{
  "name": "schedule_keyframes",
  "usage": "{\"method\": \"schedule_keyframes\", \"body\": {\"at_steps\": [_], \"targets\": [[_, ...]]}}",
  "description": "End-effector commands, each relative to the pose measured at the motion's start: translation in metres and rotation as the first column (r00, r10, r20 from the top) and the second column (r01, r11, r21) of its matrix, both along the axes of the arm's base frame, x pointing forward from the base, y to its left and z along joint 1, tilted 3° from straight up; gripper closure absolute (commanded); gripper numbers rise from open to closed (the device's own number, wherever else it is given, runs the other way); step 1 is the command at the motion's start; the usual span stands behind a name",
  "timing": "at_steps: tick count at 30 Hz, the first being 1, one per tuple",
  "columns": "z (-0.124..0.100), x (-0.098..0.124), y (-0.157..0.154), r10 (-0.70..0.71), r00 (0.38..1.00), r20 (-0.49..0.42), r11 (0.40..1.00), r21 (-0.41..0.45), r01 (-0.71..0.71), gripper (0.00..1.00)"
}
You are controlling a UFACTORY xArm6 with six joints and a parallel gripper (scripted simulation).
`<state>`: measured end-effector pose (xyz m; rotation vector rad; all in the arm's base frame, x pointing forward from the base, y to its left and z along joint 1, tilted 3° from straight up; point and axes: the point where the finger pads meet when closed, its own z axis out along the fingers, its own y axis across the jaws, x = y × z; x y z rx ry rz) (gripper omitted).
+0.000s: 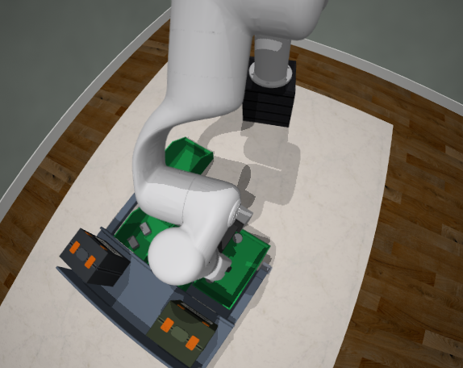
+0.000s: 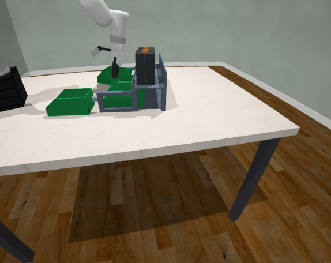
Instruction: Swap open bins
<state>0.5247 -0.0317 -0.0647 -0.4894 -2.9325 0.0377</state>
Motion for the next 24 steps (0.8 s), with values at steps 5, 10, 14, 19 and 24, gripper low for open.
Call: {"method": "schedule_keyframes", "body": {"at_steps": [5,10,14,19,24], "targets": [[0.001,0.006,-0.001,0.001,1.000,0.013,1.000,-0.003,-0.001,1.00],[0.001,0.008,-0.002,0.001,1.000,0.016,1.000,-0.004,-0.001,1.00],[0.001,0.010,-0.003,0.001,1.000,0.020,1.000,-0.005,-0.001,1.00],[0.001,0.013,-0.004,0.001,1.000,0.025,1.000,-0.007,-0.001,1.00],[0.001,0.015,-0.004,0.002,1.000,0.028,1.000,-0.008,-0.001,1.00]]}}
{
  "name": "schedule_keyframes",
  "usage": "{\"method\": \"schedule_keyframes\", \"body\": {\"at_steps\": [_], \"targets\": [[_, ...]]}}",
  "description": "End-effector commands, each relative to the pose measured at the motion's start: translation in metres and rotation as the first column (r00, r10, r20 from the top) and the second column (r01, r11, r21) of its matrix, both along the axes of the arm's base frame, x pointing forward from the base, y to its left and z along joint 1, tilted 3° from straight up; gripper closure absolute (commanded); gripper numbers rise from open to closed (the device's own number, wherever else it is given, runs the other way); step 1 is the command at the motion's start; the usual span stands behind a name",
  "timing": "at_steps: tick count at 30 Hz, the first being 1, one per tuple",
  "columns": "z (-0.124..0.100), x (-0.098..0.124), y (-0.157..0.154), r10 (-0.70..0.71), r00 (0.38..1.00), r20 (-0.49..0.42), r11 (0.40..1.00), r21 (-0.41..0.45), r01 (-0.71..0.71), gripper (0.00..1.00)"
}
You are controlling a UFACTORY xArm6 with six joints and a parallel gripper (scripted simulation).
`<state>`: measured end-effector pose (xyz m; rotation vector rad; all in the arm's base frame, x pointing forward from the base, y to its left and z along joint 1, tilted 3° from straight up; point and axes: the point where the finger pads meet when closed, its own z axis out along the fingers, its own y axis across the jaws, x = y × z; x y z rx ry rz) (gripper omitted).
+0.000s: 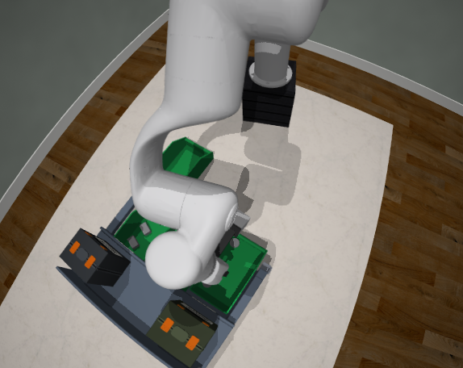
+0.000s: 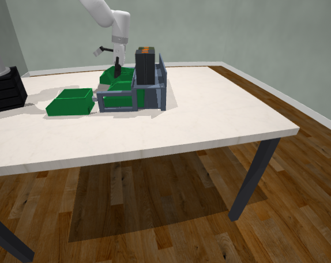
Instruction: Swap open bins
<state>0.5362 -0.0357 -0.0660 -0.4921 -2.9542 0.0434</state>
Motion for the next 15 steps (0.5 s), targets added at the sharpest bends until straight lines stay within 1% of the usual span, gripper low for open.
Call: {"method": "schedule_keyframes", "body": {"at_steps": [1,15], "targets": [[0.0018,0.0033,-0.0005,0.000,1.000,0.007,1.000,-0.001,0.000,1.00],[0.0017,0.0050,-0.0011,0.001,1.000,0.010,1.000,-0.002,0.000,1.00]]}}
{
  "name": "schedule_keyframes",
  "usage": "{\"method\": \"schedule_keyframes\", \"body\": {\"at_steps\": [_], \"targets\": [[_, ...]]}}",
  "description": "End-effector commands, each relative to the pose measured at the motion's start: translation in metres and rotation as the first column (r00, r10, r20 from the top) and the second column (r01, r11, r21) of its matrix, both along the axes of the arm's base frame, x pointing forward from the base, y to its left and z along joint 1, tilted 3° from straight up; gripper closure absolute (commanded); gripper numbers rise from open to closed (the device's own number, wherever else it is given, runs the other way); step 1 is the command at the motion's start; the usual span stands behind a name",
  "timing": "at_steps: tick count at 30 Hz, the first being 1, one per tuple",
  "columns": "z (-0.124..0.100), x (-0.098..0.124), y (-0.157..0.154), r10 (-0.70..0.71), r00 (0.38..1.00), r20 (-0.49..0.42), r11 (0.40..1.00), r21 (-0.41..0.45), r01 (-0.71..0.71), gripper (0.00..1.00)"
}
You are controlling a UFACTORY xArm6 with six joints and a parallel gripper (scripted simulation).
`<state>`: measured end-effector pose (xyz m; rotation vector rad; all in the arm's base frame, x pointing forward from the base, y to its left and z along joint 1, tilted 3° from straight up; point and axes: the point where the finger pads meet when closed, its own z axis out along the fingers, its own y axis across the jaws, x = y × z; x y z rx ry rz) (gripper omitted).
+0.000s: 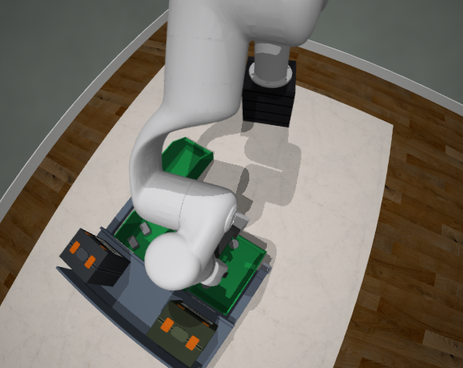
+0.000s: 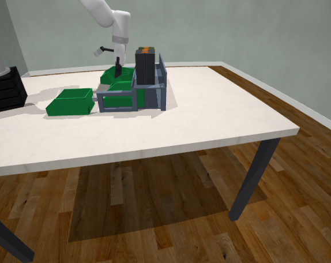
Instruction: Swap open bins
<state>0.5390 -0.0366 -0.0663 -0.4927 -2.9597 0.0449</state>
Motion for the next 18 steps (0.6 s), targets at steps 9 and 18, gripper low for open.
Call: {"method": "schedule_keyframes", "body": {"at_steps": [9,18], "targets": [[0.0020,0.0021,-0.0001,0.000,1.000,0.005,1.000,0.000,0.000,1.00],[0.0013,0.0018,0.0000,0.001,1.000,0.015,1.000,-0.004,-0.001,1.00]]}}
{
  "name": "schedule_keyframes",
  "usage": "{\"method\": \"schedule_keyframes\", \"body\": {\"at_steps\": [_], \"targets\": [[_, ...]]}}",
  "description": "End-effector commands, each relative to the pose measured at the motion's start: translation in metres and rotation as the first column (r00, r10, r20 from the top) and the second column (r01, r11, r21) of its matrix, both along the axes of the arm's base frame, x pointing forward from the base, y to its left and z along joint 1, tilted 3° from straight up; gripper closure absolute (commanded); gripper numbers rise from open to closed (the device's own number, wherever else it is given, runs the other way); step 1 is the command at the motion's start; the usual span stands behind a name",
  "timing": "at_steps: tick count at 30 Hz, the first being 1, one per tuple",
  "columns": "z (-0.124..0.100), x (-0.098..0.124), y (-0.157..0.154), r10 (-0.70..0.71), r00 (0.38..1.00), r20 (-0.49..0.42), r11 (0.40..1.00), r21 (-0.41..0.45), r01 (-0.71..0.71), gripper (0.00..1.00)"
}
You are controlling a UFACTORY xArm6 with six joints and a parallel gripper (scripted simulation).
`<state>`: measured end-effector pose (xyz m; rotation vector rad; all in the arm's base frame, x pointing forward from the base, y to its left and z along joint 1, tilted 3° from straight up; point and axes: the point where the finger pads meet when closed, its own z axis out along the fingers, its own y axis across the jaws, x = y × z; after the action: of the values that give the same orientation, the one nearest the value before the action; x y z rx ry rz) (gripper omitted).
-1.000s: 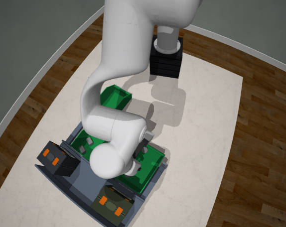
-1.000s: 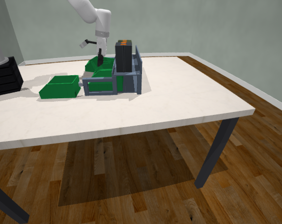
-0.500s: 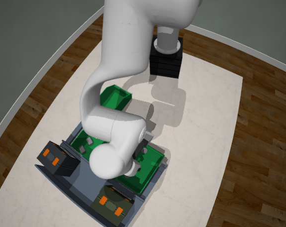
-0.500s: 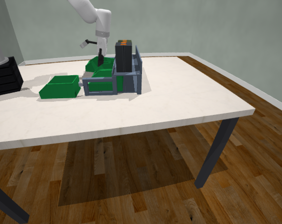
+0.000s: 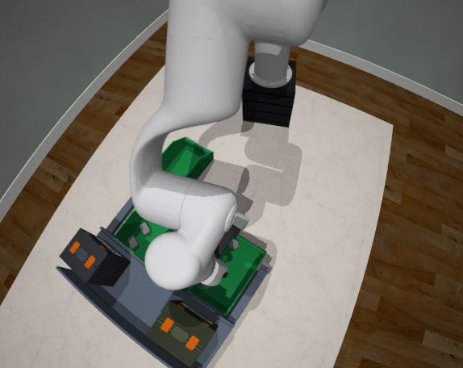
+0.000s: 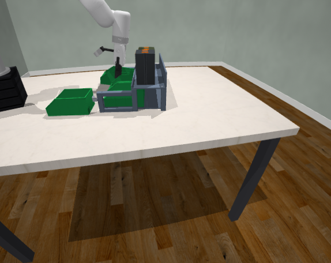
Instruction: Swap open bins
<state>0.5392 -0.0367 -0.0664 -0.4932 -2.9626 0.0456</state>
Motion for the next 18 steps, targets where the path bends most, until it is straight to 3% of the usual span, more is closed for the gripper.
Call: {"method": "schedule_keyframes", "body": {"at_steps": [1,18], "targets": [[0.0011,0.0015,0.0000,0.001,1.000,0.015,1.000,-0.004,-0.001,1.00],[0.0000,0.0010,0.0002,0.002,0.999,0.032,1.000,-0.009,-0.002,1.00]]}}
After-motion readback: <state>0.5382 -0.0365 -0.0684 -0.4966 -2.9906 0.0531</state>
